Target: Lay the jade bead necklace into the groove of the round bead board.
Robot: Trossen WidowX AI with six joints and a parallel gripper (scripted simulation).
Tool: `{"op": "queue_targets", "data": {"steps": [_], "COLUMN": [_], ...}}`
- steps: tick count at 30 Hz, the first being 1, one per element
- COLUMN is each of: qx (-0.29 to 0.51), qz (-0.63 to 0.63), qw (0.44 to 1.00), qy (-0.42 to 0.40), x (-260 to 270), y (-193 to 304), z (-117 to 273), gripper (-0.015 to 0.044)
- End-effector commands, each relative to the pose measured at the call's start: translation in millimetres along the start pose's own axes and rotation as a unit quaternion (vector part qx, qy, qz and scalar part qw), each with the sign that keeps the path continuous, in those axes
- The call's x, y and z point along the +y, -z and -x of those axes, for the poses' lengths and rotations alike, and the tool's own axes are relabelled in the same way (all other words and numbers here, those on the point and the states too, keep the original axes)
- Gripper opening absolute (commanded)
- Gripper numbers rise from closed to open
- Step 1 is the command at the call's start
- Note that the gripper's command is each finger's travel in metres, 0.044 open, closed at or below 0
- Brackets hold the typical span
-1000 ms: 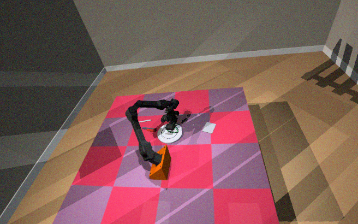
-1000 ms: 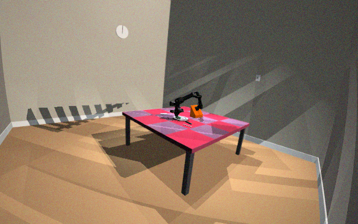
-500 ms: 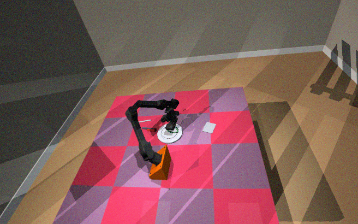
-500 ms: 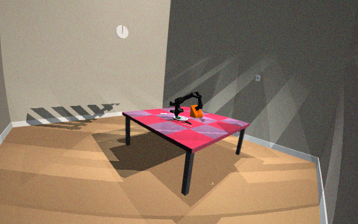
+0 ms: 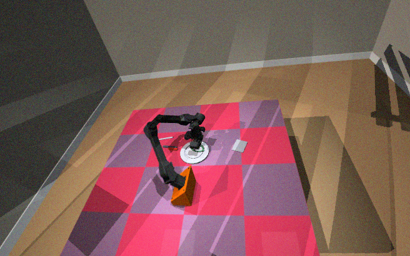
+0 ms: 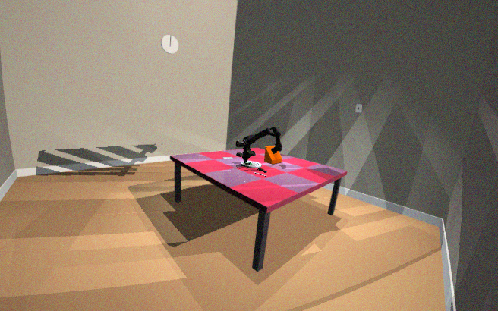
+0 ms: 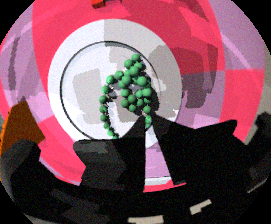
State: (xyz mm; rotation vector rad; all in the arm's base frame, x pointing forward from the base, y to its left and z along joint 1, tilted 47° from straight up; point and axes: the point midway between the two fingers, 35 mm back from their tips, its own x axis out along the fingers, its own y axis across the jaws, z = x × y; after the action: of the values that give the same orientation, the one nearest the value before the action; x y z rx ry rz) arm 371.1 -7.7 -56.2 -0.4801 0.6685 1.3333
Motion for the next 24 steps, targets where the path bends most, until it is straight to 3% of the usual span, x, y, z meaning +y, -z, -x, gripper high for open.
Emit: {"op": "queue_targets", "data": {"steps": [1, 24], "qx": [0.000, -0.002], "qz": [0.000, -0.002], "qw": [1.000, 1.000], "qy": [0.001, 0.001], "x": [-0.3, -6.2], "y": [0.1, 0.7], "z": [0.5, 0.9], "gripper": [0.0000, 0.0000]}}
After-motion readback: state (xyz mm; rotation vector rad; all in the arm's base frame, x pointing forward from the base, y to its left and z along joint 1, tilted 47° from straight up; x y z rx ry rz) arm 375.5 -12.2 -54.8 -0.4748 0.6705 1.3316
